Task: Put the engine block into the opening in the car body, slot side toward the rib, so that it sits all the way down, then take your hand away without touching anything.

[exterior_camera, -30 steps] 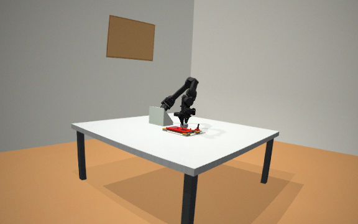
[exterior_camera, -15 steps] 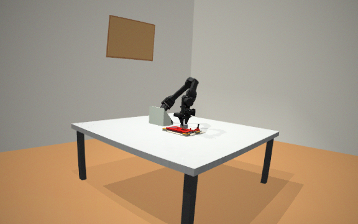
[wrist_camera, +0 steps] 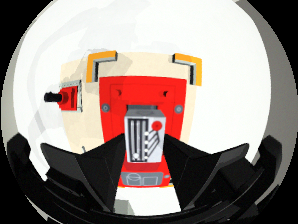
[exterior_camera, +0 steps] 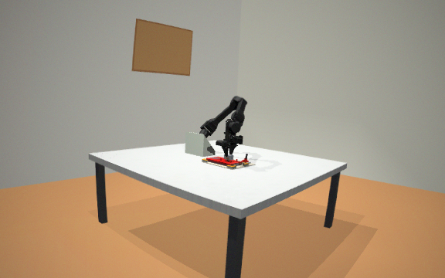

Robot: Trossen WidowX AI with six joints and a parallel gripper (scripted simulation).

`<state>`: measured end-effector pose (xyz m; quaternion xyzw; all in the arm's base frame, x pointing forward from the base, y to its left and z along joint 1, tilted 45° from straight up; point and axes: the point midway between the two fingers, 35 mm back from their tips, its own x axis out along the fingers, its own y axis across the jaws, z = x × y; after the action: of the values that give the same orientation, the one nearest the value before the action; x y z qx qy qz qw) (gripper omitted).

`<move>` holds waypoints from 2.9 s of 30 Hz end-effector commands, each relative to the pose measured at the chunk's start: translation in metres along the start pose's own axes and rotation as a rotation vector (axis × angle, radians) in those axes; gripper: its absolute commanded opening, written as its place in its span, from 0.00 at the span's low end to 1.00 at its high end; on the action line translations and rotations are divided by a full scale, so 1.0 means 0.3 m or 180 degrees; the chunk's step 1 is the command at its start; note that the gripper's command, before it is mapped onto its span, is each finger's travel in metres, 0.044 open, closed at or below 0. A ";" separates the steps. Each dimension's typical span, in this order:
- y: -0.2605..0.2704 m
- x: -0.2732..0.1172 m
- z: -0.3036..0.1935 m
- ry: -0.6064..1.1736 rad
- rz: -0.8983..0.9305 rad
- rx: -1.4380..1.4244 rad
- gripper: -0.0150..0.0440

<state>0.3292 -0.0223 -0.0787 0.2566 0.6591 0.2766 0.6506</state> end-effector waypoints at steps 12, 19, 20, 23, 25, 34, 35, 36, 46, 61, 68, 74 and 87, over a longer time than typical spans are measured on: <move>0.001 0.015 -0.001 -0.0001 0.0007 0.0016 0.52; 0.002 0.021 0.000 -0.0001 0.0007 0.0017 0.52; 0.002 0.022 0.000 -0.0001 0.0007 0.0017 0.52; 0.002 0.025 0.000 -0.0001 0.0008 0.0017 0.52; 0.002 0.027 0.000 -0.0001 0.0008 0.0017 0.52; 0.002 0.034 0.000 -0.0001 0.0008 0.0017 0.52; 0.002 0.035 0.000 -0.0001 0.0008 0.0017 0.52; 0.002 0.036 0.000 -0.0001 0.0008 0.0017 0.52; 0.002 0.045 -0.001 -0.0001 0.0009 0.0018 0.52; 0.002 0.047 0.000 0.0000 0.0001 0.0001 0.79; 0.002 0.047 0.000 0.0000 0.0001 0.0001 1.00; 0.002 0.047 0.000 0.0000 0.0001 0.0001 1.00; 0.003 -0.002 0.001 -0.0001 0.0006 0.0019 0.96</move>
<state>0.3298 -0.0212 -0.0788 0.2636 0.6576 0.2734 0.6506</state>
